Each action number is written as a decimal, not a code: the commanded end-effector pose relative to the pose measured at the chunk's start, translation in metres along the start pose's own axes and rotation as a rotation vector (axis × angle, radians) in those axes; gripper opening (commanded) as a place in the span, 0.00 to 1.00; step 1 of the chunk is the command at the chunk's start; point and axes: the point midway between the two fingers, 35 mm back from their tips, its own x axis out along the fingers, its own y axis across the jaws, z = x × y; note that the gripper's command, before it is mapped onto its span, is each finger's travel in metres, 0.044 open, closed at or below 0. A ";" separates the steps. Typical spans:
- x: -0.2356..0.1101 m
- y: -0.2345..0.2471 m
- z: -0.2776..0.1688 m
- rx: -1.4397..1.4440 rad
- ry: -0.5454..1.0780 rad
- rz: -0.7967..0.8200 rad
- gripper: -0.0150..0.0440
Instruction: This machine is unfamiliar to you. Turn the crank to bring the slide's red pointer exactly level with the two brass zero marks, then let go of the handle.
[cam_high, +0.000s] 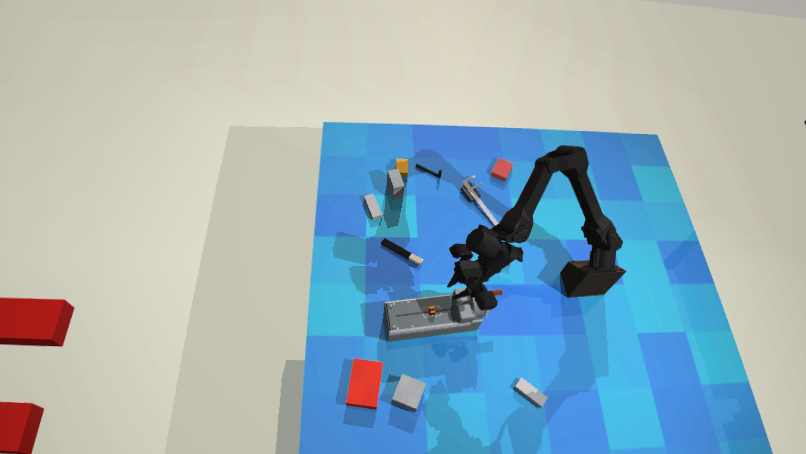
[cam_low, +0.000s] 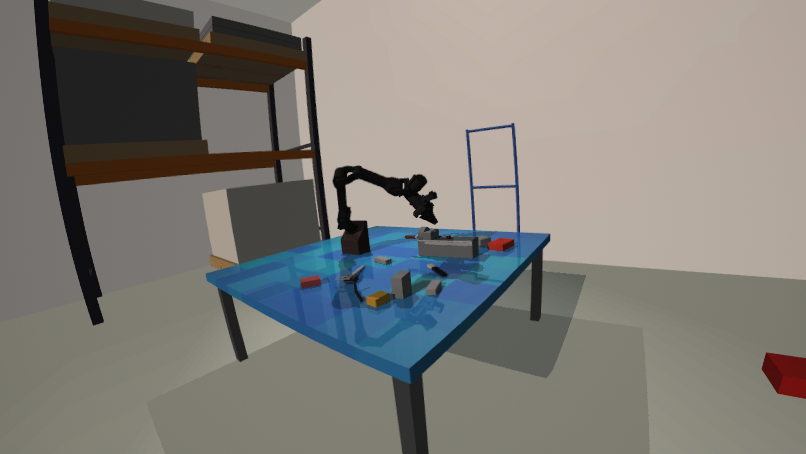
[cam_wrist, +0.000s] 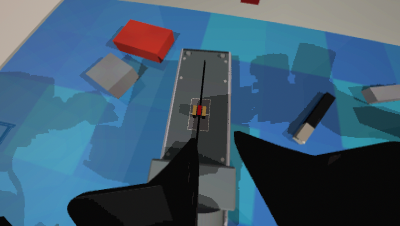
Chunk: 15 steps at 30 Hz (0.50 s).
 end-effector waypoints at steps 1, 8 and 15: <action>0.000 0.000 0.000 0.000 0.000 -0.001 0.70; 0.000 0.000 0.000 0.000 0.000 -0.001 1.00; 0.000 0.000 0.000 0.000 0.000 -0.001 0.73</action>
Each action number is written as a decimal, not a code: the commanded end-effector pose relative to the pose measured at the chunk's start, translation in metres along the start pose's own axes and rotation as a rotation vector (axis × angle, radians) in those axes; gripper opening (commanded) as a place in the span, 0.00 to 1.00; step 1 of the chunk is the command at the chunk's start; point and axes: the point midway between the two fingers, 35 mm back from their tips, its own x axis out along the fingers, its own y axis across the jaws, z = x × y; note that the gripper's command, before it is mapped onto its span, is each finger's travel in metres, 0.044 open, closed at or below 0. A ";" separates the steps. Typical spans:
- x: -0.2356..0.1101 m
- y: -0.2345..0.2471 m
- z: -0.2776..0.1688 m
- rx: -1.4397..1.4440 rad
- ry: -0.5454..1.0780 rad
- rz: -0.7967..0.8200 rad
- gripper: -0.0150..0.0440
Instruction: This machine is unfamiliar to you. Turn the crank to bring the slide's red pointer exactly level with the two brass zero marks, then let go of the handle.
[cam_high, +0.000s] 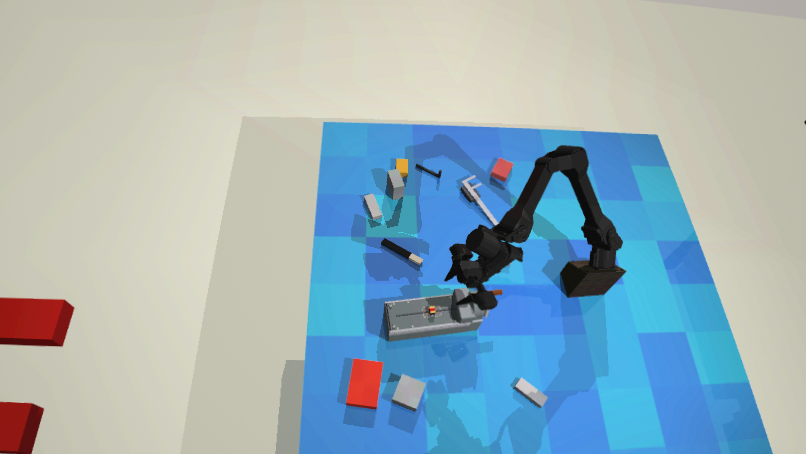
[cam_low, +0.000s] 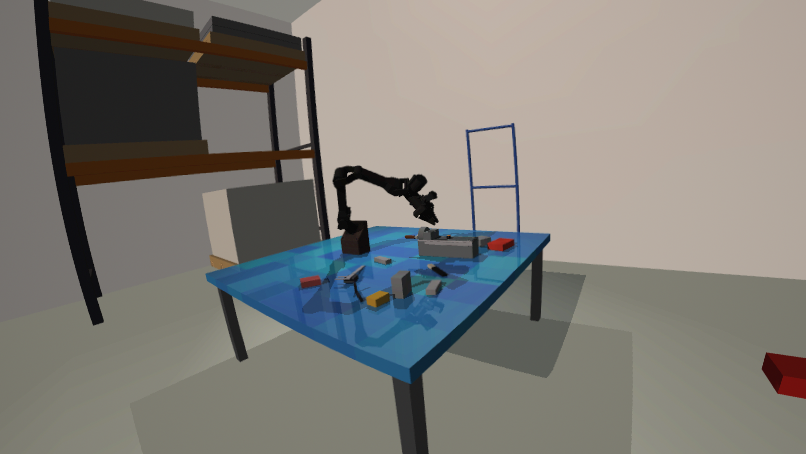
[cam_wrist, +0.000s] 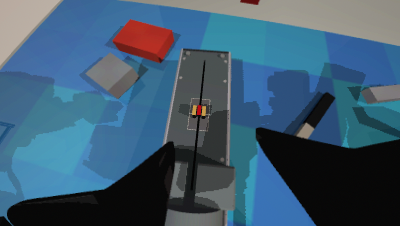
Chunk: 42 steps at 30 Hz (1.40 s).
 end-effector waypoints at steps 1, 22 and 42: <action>0.000 0.000 0.000 0.000 0.000 0.000 0.69; 0.000 0.000 0.000 0.000 0.000 0.001 0.25; 0.000 0.000 0.000 0.000 0.000 0.001 0.74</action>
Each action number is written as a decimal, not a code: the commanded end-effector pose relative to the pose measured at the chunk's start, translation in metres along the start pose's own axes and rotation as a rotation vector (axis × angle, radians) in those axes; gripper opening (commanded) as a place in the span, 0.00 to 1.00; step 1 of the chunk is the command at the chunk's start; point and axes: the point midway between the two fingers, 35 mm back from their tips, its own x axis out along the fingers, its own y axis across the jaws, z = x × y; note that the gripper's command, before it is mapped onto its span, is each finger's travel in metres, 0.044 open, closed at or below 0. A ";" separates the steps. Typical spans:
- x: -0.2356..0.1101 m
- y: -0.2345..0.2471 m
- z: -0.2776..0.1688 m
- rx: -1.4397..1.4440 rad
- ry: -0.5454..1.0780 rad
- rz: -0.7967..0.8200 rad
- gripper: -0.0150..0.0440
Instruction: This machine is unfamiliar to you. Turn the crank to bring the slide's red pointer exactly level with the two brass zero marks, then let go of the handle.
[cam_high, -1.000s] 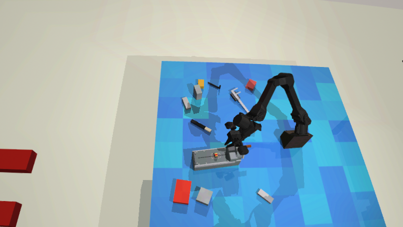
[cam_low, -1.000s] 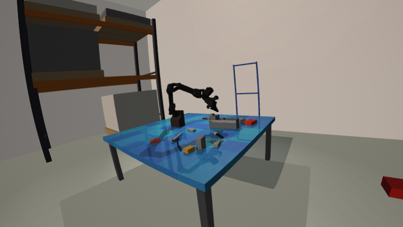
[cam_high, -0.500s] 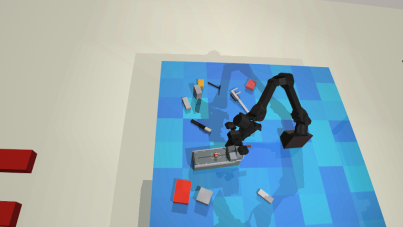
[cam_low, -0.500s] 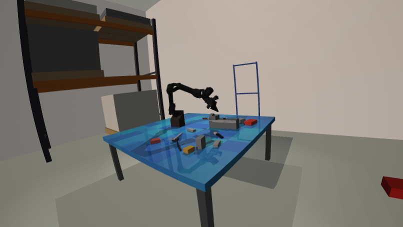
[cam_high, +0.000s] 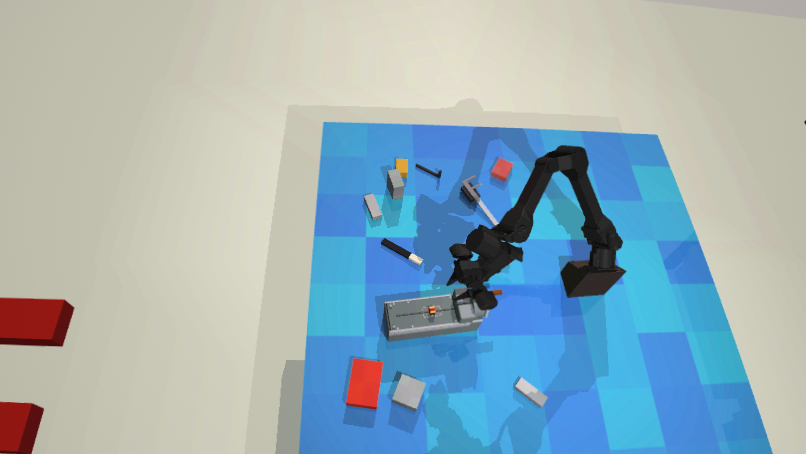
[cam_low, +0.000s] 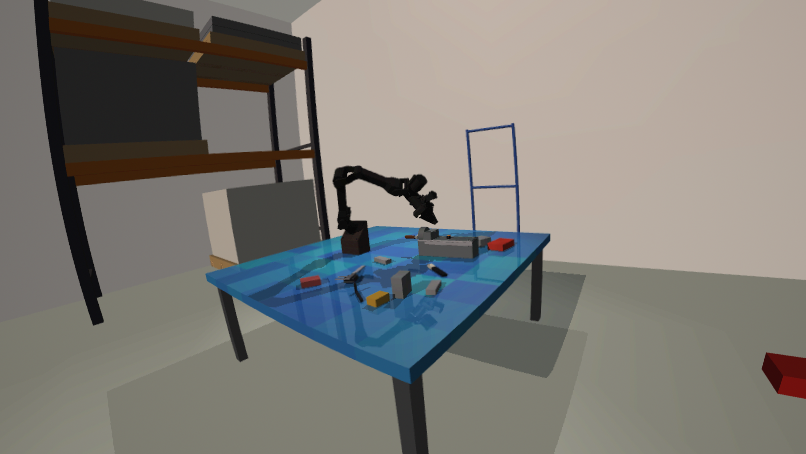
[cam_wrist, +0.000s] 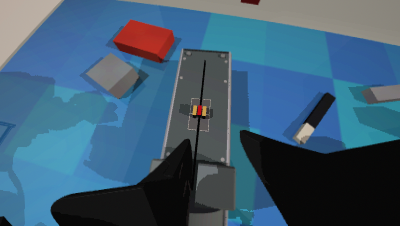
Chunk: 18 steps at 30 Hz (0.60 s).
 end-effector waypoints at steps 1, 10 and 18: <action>0.000 0.000 0.000 0.000 0.000 -0.001 0.79; 0.000 0.000 0.000 0.000 0.000 -0.001 0.87; 0.000 0.000 0.000 0.000 0.000 -0.001 0.51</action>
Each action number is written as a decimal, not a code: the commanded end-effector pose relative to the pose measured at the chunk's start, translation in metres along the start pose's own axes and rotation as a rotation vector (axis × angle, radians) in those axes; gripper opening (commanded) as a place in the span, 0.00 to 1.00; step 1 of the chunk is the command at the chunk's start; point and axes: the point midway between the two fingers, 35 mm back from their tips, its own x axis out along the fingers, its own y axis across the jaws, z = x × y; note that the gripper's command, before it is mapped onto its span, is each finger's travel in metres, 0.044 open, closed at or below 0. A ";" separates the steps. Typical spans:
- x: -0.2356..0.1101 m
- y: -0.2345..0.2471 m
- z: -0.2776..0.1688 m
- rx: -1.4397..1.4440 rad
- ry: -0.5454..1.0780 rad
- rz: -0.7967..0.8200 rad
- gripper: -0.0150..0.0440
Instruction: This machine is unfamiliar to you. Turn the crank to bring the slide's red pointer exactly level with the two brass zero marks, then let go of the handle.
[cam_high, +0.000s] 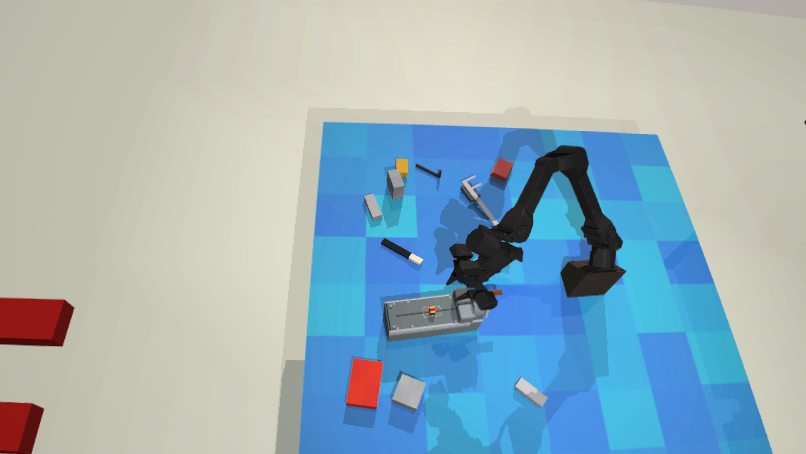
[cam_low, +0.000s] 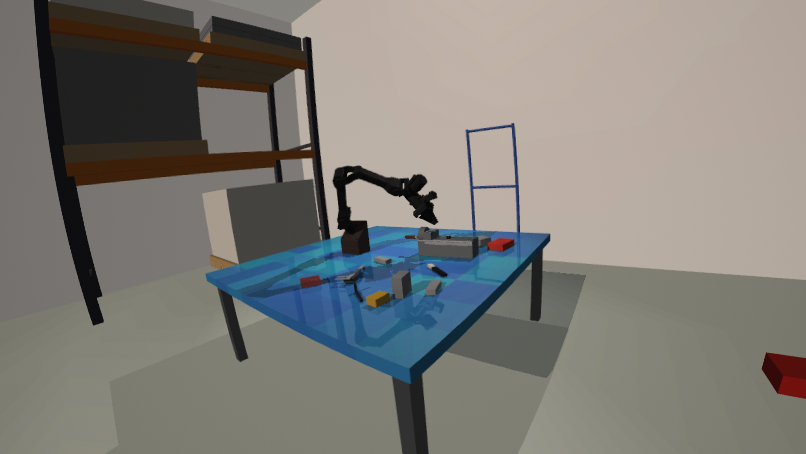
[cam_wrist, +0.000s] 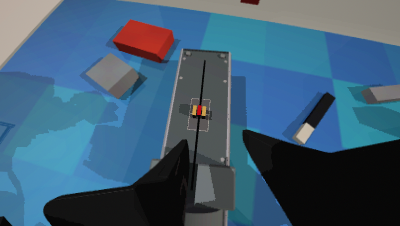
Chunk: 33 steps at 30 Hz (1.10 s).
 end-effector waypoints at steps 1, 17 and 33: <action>0.000 0.000 0.000 0.000 0.000 0.000 0.47; 0.000 0.000 0.000 0.000 0.000 0.001 0.25; 0.000 0.000 0.000 0.000 0.000 0.001 0.57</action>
